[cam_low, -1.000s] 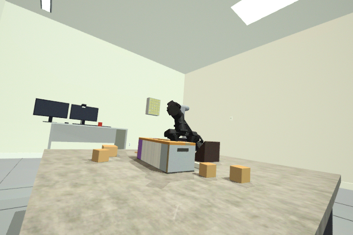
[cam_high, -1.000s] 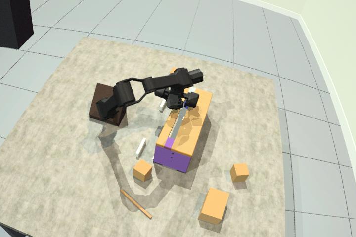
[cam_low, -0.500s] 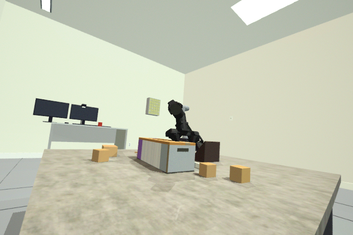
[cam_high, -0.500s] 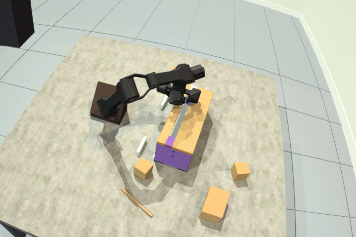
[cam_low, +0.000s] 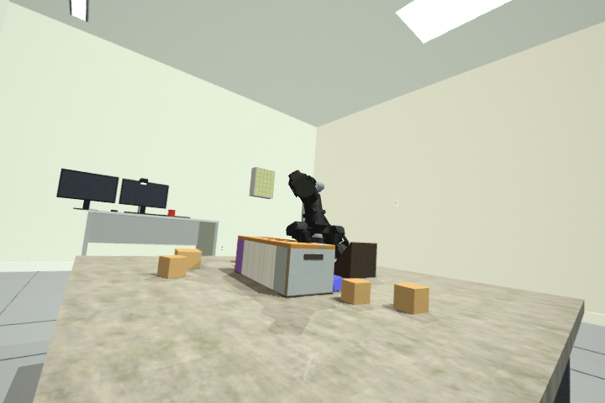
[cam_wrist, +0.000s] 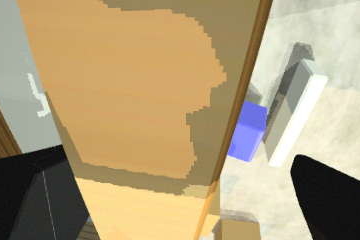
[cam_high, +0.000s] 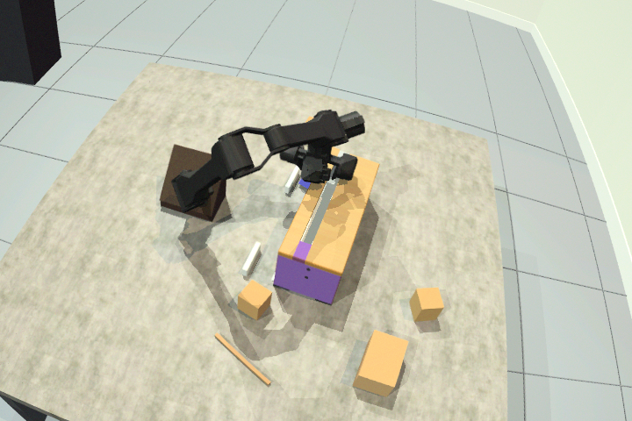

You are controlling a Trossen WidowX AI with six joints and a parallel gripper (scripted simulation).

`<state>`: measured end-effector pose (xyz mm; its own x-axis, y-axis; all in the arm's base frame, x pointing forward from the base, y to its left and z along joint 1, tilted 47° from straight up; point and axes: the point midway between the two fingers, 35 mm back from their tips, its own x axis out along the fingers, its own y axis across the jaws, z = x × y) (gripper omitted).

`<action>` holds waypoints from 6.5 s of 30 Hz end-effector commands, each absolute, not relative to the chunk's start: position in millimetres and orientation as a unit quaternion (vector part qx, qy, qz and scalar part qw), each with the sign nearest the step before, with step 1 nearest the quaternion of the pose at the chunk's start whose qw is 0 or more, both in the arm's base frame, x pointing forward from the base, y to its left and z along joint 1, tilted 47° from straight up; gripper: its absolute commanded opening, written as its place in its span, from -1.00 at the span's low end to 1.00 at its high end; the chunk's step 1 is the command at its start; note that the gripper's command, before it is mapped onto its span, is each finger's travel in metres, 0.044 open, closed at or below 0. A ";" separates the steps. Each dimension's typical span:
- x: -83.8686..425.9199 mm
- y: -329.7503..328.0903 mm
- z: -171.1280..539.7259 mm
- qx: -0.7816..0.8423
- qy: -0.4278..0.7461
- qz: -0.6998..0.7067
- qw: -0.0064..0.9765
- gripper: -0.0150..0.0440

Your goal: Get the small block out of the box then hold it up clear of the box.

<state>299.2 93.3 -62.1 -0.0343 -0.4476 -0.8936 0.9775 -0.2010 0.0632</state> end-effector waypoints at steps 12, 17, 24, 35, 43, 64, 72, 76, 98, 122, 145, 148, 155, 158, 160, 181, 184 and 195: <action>307.6 139.1 -20.4 0.428 0.314 -0.641 0.554 0.86; 304.6 143.0 -23.2 0.307 0.415 -0.575 0.635 0.47; 299.1 151.8 -28.7 0.025 0.573 -0.395 0.717 0.47; 290.9 163.4 -35.5 -0.379 0.667 -0.089 0.635 0.47; 286.8 169.2 -38.4 -0.549 0.656 0.065 0.514 0.47; 276.5 184.3 -44.8 -0.786 0.470 0.401 0.027 0.47; 273.0 189.8 -46.8 -0.777 0.355 0.485 -0.184 0.47; 271.9 191.6 -47.4 -0.759 0.307 0.511 -0.264 0.47; 271.3 154.4 -89.4 -0.758 0.305 0.511 -0.265 0.47; 262.7 106.5 -133.2 -0.758 0.306 0.510 -0.266 0.47; 255.7 81.3 -154.5 -0.758 0.307 0.510 -0.267 0.47; 255.7 81.3 -154.5 -0.758 0.307 0.510 -0.267 0.21; 255.7 81.3 -154.5 -0.758 0.307 0.510 -0.267 -0.28; 257.8 89.2 -148.3 -0.759 0.307 0.510 -0.266 -0.49; 260.1 99.6 -139.3 -0.759 0.306 0.510 -0.265 -0.49; 261.5 146.5 -67.9 -0.741 0.201 0.554 -0.321 -0.49; 259.9 150.6 -56.7 -0.735 0.172 0.563 -0.336 -0.49; 250.9 162.4 -16.9 -0.712 0.059 0.579 -0.393 -0.49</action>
<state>255.5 161.2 -26.4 0.3234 -0.5618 -0.7615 0.3047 -0.7000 0.6459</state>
